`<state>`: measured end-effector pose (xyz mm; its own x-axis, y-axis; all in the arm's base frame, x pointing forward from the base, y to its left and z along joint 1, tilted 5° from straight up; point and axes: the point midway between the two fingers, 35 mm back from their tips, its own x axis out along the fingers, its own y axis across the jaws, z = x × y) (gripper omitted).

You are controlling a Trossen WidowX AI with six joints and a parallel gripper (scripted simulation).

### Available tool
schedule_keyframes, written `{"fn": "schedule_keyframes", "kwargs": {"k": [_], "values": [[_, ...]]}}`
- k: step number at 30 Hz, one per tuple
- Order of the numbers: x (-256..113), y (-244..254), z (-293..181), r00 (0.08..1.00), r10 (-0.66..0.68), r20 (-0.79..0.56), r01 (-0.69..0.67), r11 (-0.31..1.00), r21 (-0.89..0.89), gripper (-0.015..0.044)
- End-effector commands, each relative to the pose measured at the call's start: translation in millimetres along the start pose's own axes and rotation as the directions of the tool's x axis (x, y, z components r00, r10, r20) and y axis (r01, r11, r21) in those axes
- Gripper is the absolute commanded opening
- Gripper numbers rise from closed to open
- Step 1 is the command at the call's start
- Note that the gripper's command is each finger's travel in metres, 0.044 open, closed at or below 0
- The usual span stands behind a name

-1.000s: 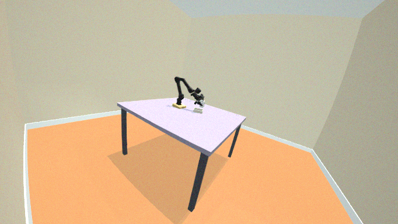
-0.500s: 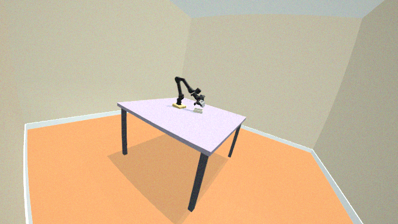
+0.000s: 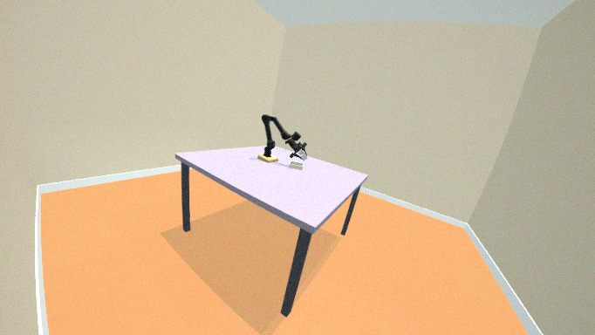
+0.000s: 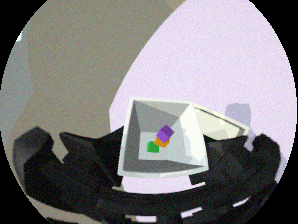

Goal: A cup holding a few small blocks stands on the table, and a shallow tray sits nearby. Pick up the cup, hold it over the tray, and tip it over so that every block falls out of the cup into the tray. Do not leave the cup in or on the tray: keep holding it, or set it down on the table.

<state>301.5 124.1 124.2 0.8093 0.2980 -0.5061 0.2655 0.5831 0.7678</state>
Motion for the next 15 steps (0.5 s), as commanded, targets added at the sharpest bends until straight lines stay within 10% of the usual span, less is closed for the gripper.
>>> {"fn": "schedule_keyframes", "kwargs": {"k": [1,15], "values": [[0.7,0.1,0.6,1.0,0.001,0.005,-0.002,0.996,0.094,0.0],[2.9,-0.8,-0.1,1.0,0.001,0.005,-0.003,0.921,0.39,0.0]]}}
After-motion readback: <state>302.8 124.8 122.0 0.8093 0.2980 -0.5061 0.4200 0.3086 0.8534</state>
